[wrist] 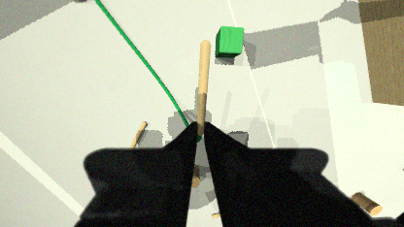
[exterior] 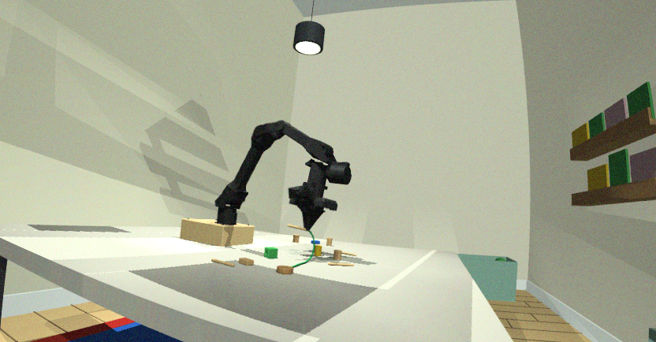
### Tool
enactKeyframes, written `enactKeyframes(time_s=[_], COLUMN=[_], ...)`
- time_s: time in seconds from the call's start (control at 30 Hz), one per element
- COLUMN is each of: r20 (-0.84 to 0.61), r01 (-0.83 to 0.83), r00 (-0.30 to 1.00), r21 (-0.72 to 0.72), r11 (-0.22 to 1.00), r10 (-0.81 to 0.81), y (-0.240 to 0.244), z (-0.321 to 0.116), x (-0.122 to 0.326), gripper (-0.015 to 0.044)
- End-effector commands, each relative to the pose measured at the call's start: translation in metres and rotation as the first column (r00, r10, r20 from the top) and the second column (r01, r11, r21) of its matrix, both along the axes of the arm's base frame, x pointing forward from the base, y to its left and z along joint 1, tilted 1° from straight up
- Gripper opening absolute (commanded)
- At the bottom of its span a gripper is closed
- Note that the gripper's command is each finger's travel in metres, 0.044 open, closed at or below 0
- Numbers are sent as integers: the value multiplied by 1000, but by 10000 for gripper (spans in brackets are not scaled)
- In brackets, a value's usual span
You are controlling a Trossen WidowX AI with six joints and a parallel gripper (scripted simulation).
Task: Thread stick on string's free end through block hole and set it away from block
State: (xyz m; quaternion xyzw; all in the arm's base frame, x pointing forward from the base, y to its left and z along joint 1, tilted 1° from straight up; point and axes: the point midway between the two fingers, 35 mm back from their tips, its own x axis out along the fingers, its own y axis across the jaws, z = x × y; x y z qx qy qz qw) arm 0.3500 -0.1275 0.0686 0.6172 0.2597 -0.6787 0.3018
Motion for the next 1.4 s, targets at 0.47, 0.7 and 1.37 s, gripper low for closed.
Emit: enactKeyframes(time_s=[0.47, 0.7, 1.37], r20=[73, 106, 118], r01=[-21, -31, -39], r00=[997, 994, 993], r21=[70, 95, 102], r11=[997, 995, 994], r10=[16, 21, 27], y=[-6, -8, 5], z=[-23, -32, -33], x=[-3, -4, 10], gripper=[0, 0, 0])
